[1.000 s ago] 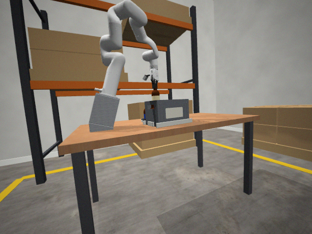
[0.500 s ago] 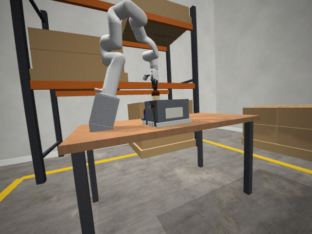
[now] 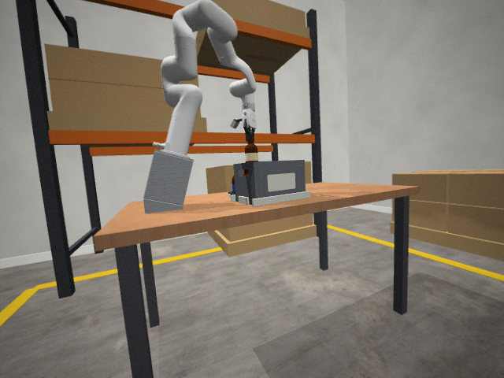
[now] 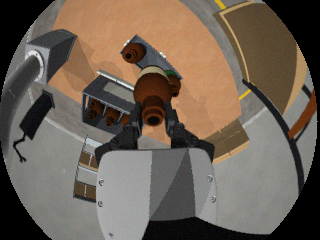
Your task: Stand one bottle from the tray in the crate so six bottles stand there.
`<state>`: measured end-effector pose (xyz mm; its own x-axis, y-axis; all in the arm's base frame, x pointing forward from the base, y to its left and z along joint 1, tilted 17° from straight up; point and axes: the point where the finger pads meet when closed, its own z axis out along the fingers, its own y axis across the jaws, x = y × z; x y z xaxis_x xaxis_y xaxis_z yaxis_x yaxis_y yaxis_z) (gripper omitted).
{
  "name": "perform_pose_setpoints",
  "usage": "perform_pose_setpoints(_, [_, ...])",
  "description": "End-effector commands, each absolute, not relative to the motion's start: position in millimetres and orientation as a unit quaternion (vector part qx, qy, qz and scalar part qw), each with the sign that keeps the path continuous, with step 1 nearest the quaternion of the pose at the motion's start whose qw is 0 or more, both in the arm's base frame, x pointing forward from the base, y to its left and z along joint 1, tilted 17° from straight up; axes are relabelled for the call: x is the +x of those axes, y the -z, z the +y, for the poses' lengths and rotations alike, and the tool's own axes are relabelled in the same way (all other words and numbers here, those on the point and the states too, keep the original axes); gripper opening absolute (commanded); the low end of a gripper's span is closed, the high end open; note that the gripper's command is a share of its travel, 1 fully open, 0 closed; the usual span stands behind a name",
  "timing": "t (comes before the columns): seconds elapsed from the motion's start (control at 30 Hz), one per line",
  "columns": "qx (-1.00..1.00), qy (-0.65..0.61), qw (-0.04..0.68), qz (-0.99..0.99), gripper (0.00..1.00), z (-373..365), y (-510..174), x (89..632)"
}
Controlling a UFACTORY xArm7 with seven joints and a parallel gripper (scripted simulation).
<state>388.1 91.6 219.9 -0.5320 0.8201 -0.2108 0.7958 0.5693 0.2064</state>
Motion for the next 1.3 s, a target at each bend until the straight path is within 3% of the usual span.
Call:
perform_pose_setpoints(0.0, [0.462,-0.044,0.144,0.874,0.0,92.3,-225.2,387.6])
perform_pose_setpoints(1.27, [0.462,-0.044,0.144,0.874,0.0,92.3,-233.5,384.9])
